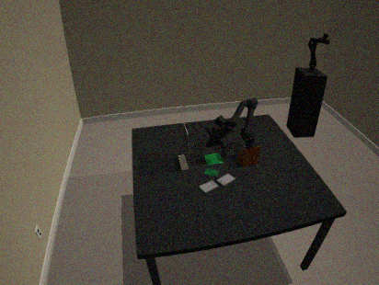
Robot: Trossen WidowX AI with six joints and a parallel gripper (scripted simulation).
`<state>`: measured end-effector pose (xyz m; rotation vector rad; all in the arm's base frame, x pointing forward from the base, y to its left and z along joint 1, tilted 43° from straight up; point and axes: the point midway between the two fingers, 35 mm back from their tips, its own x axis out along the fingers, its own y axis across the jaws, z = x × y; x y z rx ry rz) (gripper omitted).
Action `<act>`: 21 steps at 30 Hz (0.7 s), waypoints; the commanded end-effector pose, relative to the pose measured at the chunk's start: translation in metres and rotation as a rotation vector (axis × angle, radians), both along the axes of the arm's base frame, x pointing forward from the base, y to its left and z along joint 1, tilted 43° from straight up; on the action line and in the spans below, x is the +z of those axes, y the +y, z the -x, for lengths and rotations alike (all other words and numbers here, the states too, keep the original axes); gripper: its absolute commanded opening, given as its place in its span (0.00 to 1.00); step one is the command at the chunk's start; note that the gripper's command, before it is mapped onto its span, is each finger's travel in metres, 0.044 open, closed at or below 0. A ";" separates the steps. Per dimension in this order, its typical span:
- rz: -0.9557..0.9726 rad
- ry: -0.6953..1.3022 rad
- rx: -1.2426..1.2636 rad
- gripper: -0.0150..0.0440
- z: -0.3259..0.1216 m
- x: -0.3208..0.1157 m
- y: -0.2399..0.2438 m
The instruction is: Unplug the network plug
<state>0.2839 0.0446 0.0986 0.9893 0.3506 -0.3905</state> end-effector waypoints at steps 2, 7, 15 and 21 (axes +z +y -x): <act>0.030 0.038 -0.130 0.25 0.011 -0.015 -0.016; 0.067 0.050 -0.244 0.25 0.021 -0.023 -0.030; 0.140 0.037 -0.397 0.25 0.036 -0.028 -0.049; 0.142 0.036 -0.400 0.25 0.037 -0.028 -0.050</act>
